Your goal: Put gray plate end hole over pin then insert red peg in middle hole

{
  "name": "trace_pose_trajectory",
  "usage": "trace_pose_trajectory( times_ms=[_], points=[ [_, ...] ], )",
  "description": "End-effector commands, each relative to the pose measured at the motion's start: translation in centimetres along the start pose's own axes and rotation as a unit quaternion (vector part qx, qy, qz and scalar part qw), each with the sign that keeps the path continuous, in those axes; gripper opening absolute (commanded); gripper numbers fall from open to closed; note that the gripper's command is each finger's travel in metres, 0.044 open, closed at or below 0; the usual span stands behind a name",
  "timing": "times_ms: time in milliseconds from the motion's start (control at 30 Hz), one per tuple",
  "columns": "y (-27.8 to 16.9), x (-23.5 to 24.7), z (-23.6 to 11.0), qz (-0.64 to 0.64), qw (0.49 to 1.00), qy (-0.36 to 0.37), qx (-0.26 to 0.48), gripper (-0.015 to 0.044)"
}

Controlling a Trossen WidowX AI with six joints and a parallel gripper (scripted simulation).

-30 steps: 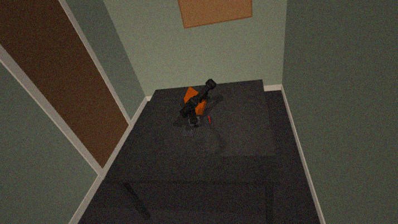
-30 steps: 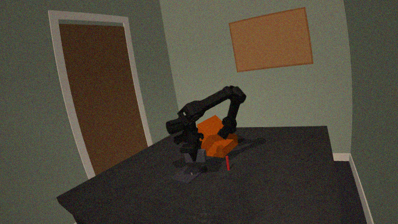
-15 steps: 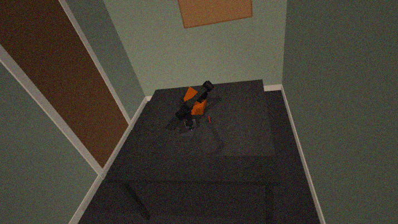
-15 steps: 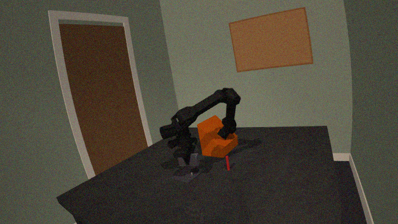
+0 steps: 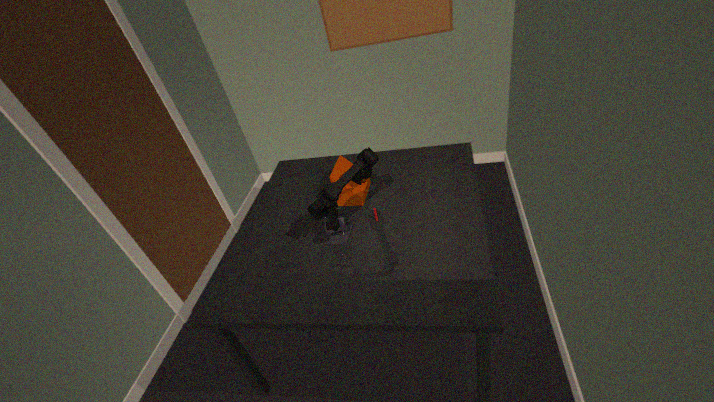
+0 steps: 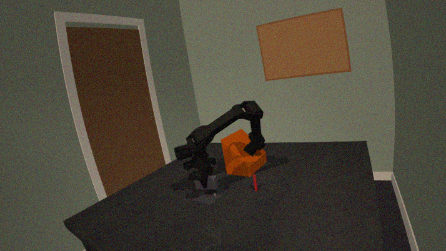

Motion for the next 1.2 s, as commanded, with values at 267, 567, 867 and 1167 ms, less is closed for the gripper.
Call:
trace_pose_trajectory(
  times_ms=[267,567,867,1167],
  points=[
    [0.2,-0.3,0.3,-0.002,1.000,-0.002,0.000,0.0000],
    [0.2,-0.3,0.3,-0.002,1.000,-0.002,0.000,0.0000],
    [0.2,-0.3,1.9,-0.002,1.000,-0.001,0.000,0.0000],
    [0.3,-0.3,2.7,-0.002,1.000,-0.001,0.000,0.0000]
  ],
)
Point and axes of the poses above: the point midway between the two fingers, 35 mm back from their tips, its own z axis out along the fingers, its own x axis across the jaws, y = z × x, the point moved 8 cm from there along -z, back along the fingers, and after that the axes turned 11 degrees about -z, right-handed, at the moved point
